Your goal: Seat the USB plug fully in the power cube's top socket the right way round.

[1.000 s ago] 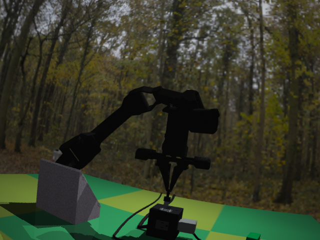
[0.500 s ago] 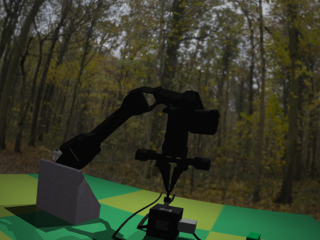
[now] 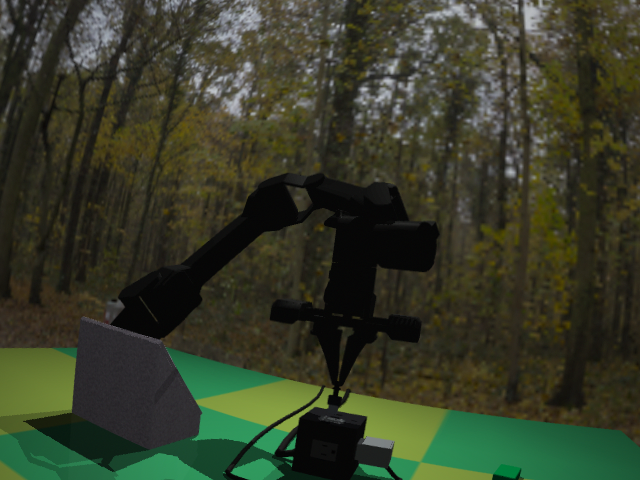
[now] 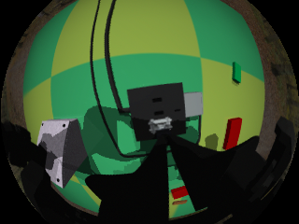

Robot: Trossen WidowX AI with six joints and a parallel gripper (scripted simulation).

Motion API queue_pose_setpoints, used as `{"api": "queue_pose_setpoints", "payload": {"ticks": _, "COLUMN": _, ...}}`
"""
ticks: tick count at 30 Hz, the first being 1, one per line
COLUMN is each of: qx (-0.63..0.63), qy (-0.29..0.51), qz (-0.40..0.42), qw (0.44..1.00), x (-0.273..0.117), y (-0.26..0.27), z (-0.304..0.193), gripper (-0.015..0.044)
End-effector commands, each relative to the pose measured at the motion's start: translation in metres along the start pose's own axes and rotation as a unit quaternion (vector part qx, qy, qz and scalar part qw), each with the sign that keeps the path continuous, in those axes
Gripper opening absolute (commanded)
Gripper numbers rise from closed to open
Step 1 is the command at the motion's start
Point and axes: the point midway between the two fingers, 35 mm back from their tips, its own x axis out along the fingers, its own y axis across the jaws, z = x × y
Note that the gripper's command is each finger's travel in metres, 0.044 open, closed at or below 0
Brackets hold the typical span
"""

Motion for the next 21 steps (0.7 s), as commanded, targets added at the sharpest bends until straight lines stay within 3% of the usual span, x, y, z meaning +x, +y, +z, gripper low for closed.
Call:
{"api": "queue_pose_setpoints", "payload": {"ticks": 1, "qx": 0.002, "qy": -0.002, "qz": -0.001, "qw": 1.000, "x": 0.0008, "y": -0.0002, "z": 0.0005, "gripper": 0.0000}}
{"api": "queue_pose_setpoints", "payload": {"ticks": 21, "qx": 0.002, "qy": -0.006, "qz": -0.001, "qw": 1.000, "x": 0.0032, "y": -0.0002, "z": 0.0015, "gripper": 0.0000}}
